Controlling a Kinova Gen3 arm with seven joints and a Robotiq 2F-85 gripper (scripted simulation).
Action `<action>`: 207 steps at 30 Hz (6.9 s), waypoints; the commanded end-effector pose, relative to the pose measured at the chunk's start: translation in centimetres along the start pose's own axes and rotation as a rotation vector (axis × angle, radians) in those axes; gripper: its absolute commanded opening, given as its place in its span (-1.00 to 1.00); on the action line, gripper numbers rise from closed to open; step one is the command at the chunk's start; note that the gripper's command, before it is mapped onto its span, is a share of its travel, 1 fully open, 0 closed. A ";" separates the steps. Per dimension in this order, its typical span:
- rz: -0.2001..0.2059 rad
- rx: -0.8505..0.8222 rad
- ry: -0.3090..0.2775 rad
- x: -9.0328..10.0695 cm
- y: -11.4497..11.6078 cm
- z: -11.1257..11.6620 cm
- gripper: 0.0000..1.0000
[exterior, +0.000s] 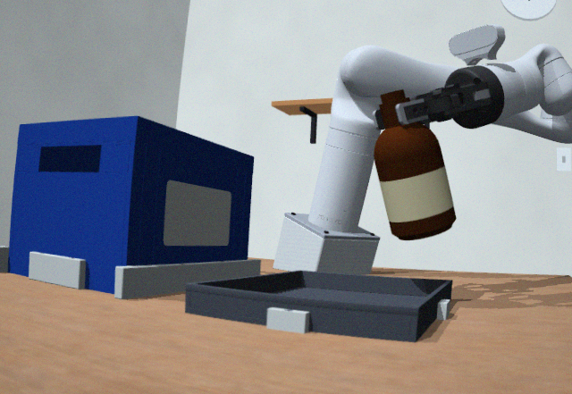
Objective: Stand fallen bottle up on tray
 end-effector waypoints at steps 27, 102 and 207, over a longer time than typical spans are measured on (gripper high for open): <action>0.001 0.000 0.001 0.0 0.0 0.0 -1.00; 0.001 0.000 0.001 -3.2 0.7 1.3 -1.00; 0.001 0.000 0.001 -5.0 1.1 -3.8 -1.00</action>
Point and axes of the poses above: the point where the finger pads meet when closed, its own x axis back along the fingers, its own y axis across the jaws, z = x × y, the point moved 7 cm from there along x, back along the fingers, and after that the axes turned 5 degrees about -x, right-handed, at the moved point
